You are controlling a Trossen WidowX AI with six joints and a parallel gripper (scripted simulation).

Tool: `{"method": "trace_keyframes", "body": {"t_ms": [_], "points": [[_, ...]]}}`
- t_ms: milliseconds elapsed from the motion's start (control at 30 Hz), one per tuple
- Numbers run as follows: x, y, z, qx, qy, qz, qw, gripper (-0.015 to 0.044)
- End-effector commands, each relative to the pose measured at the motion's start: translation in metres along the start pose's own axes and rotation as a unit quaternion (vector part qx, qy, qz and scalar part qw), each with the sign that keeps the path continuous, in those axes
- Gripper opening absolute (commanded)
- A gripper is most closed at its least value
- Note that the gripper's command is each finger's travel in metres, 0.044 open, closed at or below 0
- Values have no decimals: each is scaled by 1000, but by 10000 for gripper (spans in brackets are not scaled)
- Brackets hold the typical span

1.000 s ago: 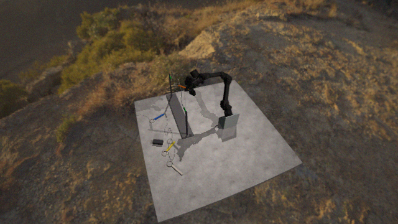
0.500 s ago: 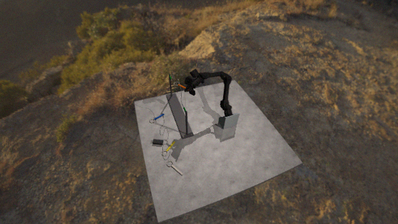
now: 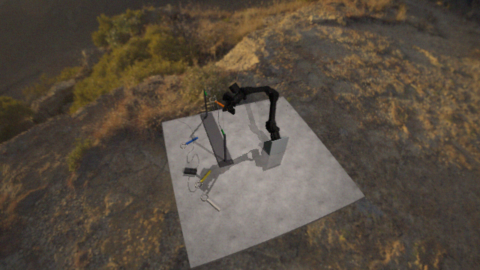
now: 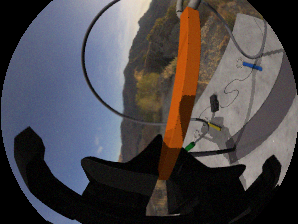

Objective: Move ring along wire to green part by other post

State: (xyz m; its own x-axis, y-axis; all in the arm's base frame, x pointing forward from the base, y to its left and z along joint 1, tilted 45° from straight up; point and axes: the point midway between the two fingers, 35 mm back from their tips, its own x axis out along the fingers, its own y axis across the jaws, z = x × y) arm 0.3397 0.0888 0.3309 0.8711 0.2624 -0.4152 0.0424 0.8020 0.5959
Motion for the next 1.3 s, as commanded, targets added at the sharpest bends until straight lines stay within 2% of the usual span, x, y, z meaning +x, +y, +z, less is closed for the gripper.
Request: {"method": "trace_keyframes", "body": {"t_ms": [0,1267], "points": [[-1,1,2,-23,-5,-8,1000,-150],[0,-15,5,-216,-29,-116,969,-150]]}}
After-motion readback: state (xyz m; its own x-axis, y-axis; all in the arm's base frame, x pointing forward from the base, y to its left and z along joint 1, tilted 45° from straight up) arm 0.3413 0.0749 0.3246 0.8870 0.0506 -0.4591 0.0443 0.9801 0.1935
